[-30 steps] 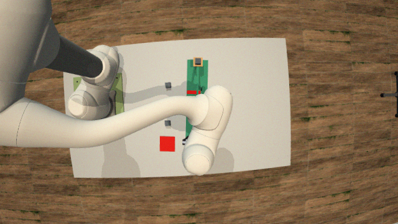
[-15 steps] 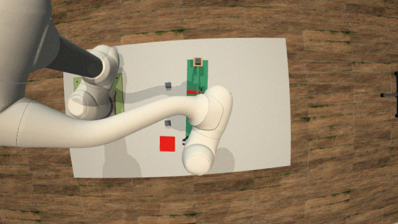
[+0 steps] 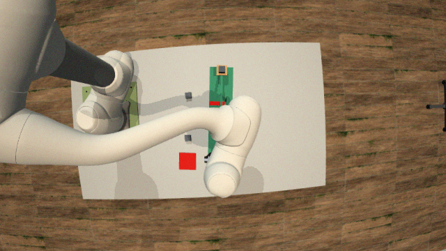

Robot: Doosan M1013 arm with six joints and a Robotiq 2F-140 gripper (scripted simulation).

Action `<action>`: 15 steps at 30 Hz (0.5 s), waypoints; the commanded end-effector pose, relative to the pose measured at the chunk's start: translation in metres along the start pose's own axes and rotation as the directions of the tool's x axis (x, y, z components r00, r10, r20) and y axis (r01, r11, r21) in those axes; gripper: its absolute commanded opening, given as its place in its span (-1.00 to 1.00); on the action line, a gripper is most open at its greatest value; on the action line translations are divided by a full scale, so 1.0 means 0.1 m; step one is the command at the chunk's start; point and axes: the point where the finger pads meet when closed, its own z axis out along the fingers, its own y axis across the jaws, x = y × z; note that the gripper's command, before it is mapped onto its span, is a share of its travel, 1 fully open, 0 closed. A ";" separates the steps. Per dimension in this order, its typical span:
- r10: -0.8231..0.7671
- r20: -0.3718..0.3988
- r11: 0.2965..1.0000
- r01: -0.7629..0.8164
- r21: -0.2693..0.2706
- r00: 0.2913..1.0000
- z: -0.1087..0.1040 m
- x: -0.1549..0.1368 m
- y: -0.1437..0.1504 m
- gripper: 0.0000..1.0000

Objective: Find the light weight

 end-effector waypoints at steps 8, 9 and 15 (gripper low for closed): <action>0.000 0.000 1.000 0.000 0.000 1.000 -0.39 0.00 0.00 -0.51; 0.000 0.000 1.000 0.000 0.000 1.000 -0.44 0.00 0.00 -0.51; 0.000 0.000 1.000 0.000 0.000 1.000 -0.62 0.00 0.00 -0.51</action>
